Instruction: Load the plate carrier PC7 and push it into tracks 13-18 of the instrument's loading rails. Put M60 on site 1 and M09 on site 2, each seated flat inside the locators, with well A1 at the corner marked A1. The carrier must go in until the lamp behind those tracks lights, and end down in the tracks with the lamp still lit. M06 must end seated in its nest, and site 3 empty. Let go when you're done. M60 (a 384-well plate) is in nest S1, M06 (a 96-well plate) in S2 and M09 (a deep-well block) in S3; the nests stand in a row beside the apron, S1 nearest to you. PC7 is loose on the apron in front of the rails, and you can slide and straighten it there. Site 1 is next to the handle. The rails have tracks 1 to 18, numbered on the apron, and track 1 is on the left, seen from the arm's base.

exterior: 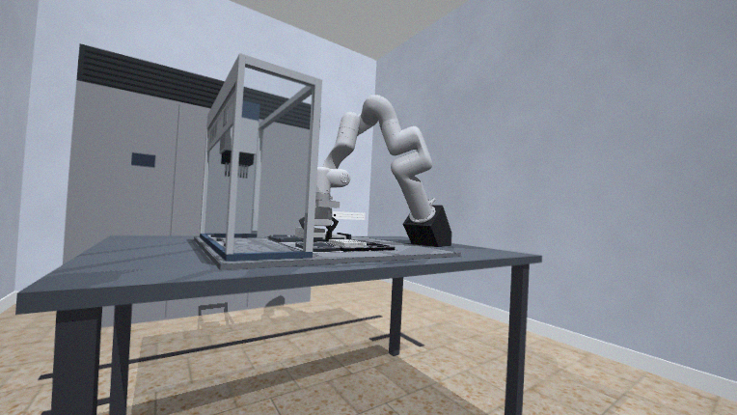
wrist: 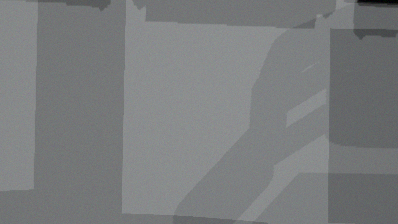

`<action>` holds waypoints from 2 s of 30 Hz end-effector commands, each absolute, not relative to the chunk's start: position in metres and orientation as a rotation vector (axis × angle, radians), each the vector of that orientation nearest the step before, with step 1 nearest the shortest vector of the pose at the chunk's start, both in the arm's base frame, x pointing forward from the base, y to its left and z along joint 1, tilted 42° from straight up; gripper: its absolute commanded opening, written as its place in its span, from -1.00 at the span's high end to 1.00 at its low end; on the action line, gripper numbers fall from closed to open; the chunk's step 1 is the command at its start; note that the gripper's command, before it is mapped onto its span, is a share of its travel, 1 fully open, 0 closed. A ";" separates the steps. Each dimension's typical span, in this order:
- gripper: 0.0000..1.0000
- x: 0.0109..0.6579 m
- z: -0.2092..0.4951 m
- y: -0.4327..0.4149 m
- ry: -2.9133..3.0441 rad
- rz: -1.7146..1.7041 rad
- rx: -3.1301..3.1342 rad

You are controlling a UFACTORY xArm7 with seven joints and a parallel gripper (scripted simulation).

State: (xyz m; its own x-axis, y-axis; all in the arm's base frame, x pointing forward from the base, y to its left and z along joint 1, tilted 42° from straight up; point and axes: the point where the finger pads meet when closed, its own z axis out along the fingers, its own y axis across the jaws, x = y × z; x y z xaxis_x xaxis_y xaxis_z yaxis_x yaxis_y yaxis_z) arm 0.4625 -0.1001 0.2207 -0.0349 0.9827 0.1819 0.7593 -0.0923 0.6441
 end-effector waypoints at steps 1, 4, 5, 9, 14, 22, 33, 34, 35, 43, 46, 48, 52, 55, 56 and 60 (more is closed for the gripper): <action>-1.00 0.463 0.222 -0.101 1.830 0.878 1.894; -1.00 0.463 0.222 -0.100 1.830 0.878 1.894; -1.00 0.463 0.222 -0.099 1.830 0.878 1.894; -1.00 0.463 0.223 -0.096 1.830 0.878 1.894; -1.00 0.463 0.223 -0.094 1.830 0.878 1.894; -1.00 0.463 0.224 -0.091 1.830 0.878 1.894; -1.00 0.456 0.231 -0.093 1.830 0.878 1.894; -1.00 0.455 0.233 -0.093 1.830 0.878 1.894; -1.00 0.454 0.234 -0.093 1.830 0.878 1.894; -1.00 0.446 0.244 -0.095 1.830 0.878 1.894; -1.00 0.442 0.247 -0.096 1.830 0.878 1.894; -1.00 0.441 0.249 -0.097 1.830 0.878 1.894; -1.00 0.438 0.252 -0.097 1.830 0.878 1.894; -1.00 0.435 0.256 -0.098 1.830 0.878 1.894; -1.00 0.434 0.257 -0.098 1.830 0.878 1.894; -1.00 0.429 0.262 -0.100 1.830 0.878 1.894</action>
State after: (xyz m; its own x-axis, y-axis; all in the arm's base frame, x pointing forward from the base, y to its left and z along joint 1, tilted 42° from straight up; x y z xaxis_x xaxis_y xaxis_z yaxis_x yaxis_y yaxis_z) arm 0.4316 -0.0982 0.2577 -0.0344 0.9828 0.1816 0.7590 -0.0925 0.6444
